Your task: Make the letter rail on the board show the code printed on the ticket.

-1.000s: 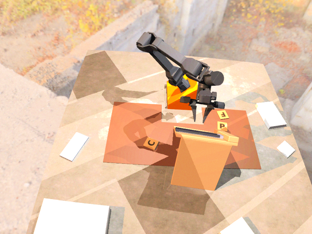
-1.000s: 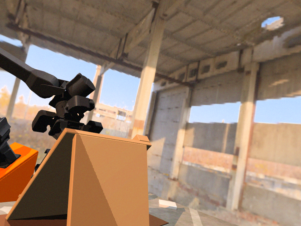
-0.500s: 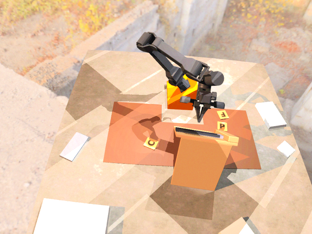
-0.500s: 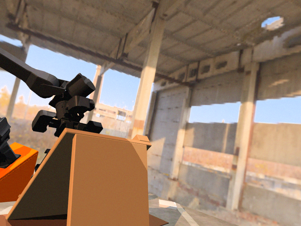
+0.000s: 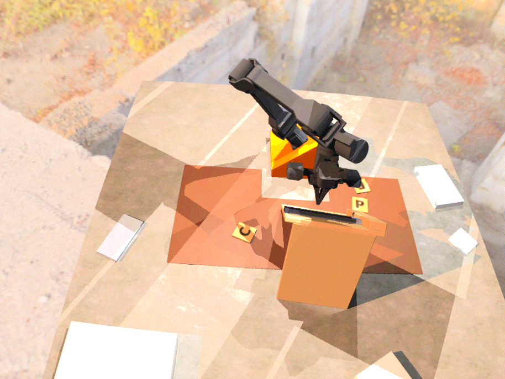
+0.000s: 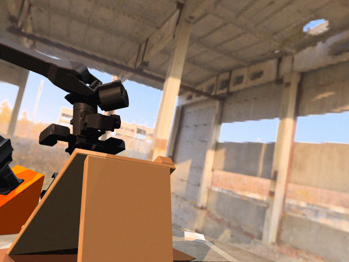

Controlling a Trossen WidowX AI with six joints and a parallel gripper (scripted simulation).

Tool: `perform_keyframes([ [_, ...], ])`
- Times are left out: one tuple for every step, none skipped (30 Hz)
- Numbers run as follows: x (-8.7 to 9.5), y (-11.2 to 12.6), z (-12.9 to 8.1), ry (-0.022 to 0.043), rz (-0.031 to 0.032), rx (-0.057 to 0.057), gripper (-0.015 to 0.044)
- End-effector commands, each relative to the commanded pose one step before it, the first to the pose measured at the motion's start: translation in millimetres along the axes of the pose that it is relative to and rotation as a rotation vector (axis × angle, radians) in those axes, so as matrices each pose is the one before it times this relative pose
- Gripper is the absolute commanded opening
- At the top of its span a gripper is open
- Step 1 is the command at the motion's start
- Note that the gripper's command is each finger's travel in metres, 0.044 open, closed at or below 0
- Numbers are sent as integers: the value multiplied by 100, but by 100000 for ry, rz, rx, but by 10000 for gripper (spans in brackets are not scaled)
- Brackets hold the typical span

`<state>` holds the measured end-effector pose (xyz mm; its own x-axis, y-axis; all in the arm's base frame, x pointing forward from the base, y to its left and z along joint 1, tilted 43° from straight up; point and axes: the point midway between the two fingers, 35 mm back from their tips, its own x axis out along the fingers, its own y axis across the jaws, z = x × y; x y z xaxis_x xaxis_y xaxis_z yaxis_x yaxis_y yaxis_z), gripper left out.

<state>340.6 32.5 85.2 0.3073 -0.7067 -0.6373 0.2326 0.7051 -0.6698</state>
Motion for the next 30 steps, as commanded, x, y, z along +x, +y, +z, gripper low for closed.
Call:
perform_keyframes([
  [-299,-2883,515,29356,-1497,4874,0],
  [-23,-95,-6,796,-115,134,0],
  [0,0,0,0,0,0,0],
  [0,11,0,0,1,0,0],
  [0,0,0,0,0,0,0],
  [0,0,0,0,0,0,0],
  [0,0,0,0,0,0,0],
  [0,0,0,0,0,0,0],
  [0,0,0,0,0,0,0],
  [0,0,0,0,0,0,0],
  [0,0,0,0,0,0,0],
  [0,0,0,0,0,0,0],
  [14,11,1,-1,0,1,0],
  [26,14,8,-1,0,1,0],
  [35,14,16,-2,0,2,0],
  [40,13,23,-3,0,2,0],
  [42,11,30,-3,-1,3,0],
  [43,8,34,-3,-1,3,0],
  [42,5,37,-3,-1,3,0],
  [40,3,38,-3,-1,3,0],
  [38,1,38,-3,-1,3,0],
  [37,0,37,-3,-1,3,0],
  [35,0,37,-3,-1,3,0],
  [34,-1,37,-3,-1,3,0],
  [33,-1,36,-3,-1,3,0],
  [33,-1,36,-3,-1,3,0],
  [34,-1,36,-3,-1,3,0],
  [34,-2,36,-3,-1,3,0],
  [34,-2,36,-3,-1,3,0],
  [35,-3,36,-3,-1,3,0],
])
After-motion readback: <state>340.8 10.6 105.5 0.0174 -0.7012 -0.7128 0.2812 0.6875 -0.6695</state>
